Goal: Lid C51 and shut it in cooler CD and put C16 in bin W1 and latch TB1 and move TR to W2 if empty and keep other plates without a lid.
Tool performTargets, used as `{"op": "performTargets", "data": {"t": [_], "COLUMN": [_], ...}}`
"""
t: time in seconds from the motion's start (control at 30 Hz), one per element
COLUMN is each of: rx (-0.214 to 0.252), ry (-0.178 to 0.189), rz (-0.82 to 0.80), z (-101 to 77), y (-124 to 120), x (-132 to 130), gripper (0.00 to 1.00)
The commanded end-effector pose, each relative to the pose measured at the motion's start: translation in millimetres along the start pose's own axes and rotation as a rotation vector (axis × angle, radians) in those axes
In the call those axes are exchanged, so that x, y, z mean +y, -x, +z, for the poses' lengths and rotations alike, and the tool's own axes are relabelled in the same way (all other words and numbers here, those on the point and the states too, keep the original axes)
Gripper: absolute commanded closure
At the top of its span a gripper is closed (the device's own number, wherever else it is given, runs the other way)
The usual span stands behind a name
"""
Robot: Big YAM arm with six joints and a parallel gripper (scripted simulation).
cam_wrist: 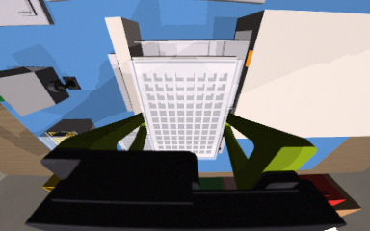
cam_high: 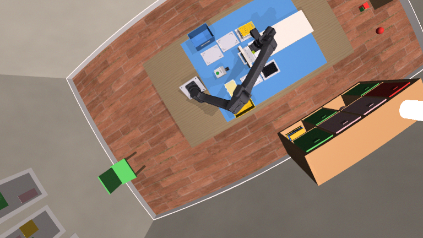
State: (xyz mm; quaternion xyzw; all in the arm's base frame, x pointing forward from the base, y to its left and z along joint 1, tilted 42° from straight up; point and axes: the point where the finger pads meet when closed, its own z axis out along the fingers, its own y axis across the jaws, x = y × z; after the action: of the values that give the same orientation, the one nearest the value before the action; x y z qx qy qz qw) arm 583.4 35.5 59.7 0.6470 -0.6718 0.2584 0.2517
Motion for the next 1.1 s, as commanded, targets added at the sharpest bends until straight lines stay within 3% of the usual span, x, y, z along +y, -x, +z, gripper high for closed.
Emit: {"op": "performTargets", "data": {"t": [0.0, 0.1, 0.17, 0.43, 1.07], "rx": [0.0, -0.001, -0.005, 0.001, 0.0], "ry": [-0.011, -0.012, -0.013, 0.005, 0.001], "rz": [-0.025, -0.022, -0.004, -0.006, -0.011], "z": [-12.7, -13.1, -1.6, 17.7, 37.9], "y": [6, 6, 0, 0, 4], "x": [4, 4, -1, 0, 0], "gripper": [1.0, 1.0, 1.0, 1.0, 1.0]}}
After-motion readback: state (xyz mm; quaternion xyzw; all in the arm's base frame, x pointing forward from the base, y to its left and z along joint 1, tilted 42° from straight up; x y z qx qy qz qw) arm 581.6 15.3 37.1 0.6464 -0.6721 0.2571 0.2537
